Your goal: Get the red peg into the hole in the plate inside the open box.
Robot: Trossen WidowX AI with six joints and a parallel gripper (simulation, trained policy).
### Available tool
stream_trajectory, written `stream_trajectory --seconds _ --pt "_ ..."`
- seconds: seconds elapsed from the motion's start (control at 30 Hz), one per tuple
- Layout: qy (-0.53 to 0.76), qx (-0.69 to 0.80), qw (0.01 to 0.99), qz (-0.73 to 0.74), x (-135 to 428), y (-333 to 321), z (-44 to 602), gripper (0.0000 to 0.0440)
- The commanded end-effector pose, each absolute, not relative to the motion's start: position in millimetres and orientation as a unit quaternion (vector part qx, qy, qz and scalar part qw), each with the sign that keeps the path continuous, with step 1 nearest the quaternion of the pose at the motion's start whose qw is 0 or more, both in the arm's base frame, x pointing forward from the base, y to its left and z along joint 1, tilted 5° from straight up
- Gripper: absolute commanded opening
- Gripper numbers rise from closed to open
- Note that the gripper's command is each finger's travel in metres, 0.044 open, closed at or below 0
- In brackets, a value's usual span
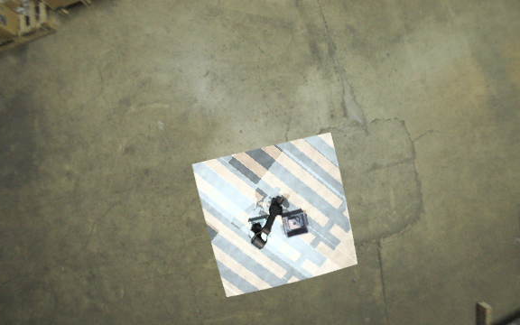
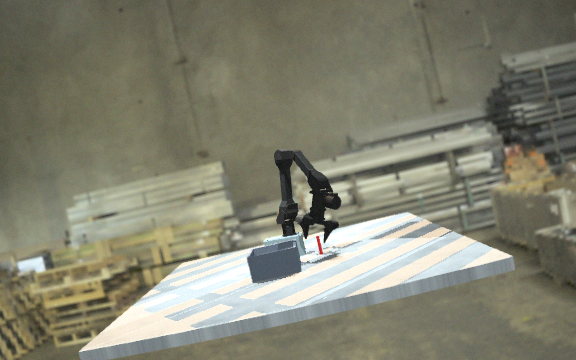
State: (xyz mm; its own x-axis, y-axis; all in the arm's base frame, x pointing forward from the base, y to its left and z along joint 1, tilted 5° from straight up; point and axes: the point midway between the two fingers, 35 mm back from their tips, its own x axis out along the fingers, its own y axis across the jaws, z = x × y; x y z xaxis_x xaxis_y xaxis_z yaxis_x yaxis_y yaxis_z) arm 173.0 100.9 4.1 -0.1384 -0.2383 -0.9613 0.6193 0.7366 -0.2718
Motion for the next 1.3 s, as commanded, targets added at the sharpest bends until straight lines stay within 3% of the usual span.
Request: stream_trajectory --seconds 0.0,0.13,0.2,0.73,1.27 --pt "0.668 0.141 0.650 -0.335 174.3 100.0 -12.4 0.0440" --pt "0.663 0.141 0.656 -0.331 176.0 99.2 -26.3 0.0434" --pt "0.663 0.141 0.657 -0.330 175.7 98.7 -32.6 0.0404" --pt "0.677 0.122 0.633 -0.355 169.5 93.5 -52.7 0.0000" --pt "0.630 0.108 0.670 -0.378 209.2 72.6 1.7 0.0000"
